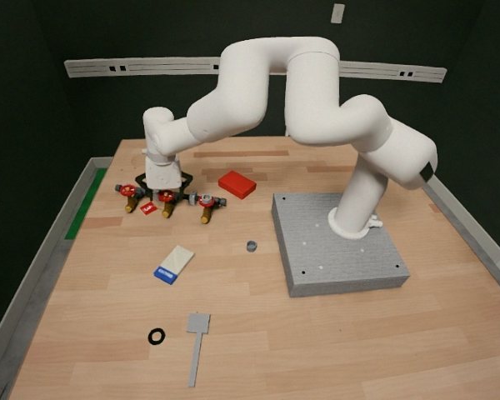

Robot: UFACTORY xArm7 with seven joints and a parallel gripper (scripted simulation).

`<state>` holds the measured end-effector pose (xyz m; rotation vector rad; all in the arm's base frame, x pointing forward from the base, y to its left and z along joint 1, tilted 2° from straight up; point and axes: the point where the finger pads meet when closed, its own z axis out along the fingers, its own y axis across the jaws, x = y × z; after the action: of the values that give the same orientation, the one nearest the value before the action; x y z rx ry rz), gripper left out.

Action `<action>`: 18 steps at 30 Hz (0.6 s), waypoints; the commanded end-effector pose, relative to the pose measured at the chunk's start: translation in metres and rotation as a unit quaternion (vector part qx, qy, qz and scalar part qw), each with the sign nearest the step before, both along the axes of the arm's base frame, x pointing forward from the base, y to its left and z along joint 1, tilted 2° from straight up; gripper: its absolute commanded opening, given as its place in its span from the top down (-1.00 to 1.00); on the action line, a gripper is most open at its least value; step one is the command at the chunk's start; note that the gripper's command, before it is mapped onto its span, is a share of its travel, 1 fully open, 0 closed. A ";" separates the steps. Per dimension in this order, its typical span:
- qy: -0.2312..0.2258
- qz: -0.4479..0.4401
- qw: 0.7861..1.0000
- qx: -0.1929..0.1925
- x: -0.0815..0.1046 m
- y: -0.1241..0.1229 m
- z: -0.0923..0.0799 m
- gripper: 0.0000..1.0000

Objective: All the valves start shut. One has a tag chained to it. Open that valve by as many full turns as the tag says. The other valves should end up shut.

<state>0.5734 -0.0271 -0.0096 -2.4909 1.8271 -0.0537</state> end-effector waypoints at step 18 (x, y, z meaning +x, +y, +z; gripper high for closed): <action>0.005 -0.008 1.000 -0.001 0.002 -0.001 0.002 1.00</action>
<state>0.5734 -0.0274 -0.0095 -2.4845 1.8543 -0.0376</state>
